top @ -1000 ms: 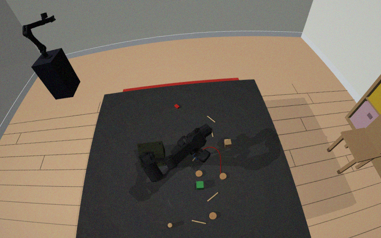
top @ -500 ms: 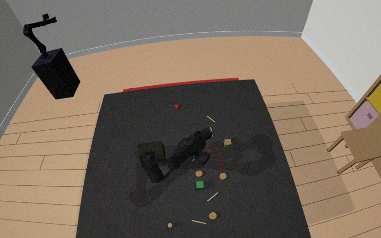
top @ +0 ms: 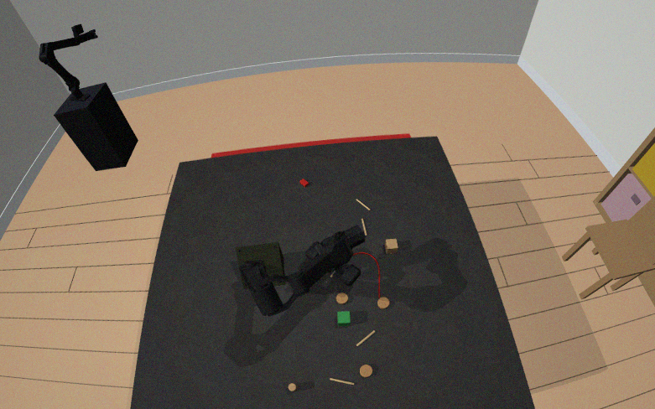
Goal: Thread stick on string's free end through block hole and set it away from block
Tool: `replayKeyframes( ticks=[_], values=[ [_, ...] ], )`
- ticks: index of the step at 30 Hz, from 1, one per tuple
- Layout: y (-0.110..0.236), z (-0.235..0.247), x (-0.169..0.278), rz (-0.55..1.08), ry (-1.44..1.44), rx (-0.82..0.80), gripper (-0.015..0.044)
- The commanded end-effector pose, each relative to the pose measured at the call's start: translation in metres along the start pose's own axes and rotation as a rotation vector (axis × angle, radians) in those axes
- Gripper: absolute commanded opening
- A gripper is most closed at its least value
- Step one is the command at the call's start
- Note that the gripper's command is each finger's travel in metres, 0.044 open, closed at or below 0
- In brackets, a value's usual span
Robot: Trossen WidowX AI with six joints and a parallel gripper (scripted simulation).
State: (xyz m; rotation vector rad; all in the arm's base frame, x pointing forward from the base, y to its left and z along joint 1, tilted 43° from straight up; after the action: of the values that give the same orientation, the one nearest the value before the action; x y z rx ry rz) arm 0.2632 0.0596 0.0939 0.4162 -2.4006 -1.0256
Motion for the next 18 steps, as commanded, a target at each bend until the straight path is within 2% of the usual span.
replayKeyframes(
  ticks=[1,6,11,18],
  values=[
    [-0.0062,0.0008,0.0014,0.008,0.007,0.004,0.0122],
    [-0.0065,0.0008,0.0015,0.008,0.007,0.004,0.0122],
    [-0.005,0.0003,0.0011,0.004,0.001,0.0,0.0],
    [-0.005,0.0003,0.0011,0.004,0.001,0.0,0.0]
  ],
)
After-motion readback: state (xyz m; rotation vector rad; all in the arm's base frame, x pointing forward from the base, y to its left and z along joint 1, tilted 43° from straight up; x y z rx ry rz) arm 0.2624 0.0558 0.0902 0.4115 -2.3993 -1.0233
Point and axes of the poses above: the point midway between the two fingers, 35 mm back from their tips, its own y axis back along the fingers, its own z axis across the jaws, x = y × z, the point moved 9 cm from there along y, back along the fingers, and after that the axes turned 14 degrees about -y, right-handed, at the moved point
